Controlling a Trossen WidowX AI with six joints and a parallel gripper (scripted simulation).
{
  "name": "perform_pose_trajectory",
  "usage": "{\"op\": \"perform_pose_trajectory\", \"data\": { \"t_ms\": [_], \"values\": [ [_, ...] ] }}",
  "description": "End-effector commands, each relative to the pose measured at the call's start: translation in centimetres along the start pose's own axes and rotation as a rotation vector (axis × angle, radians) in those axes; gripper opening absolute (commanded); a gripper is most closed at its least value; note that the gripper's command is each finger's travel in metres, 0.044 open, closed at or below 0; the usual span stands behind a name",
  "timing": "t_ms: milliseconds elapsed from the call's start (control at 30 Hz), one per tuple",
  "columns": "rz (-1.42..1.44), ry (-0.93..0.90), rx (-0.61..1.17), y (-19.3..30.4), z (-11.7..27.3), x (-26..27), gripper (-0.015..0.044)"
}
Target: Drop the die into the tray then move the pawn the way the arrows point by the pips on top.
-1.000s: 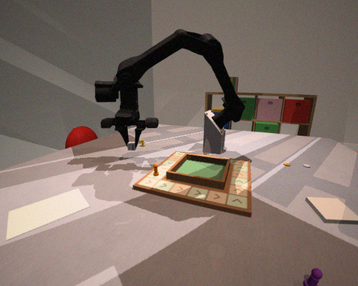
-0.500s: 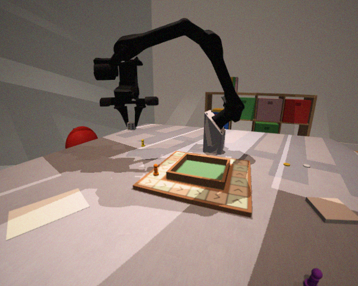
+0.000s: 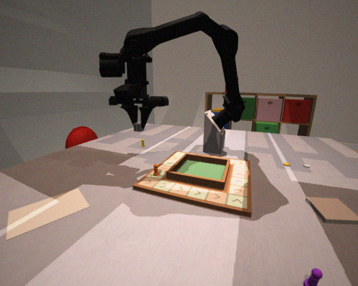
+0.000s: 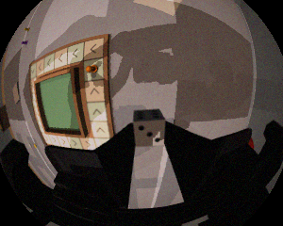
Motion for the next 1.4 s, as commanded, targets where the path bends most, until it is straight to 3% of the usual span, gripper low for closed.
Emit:
{"op": "perform_pose_trajectory", "data": {
  "t_ms": [0, 1367],
  "values": [
    [-0.103, 0.003, -0.005, -0.8, 0.0, 1.3, 0.0000],
    [-1.242, -0.013, -0.002, -4.5, -2.5, 15.8, 0.0000]
  ]
}}
Point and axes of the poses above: the point midway between the two fingers, 35 mm back from their tips, its own z axis back along the fingers, its own x axis across the jaws, y = z × x, the point moved 6 cm from there along z, back along the fingers, and after that the axes turned 10 degrees about z, right-handed, at the moved point
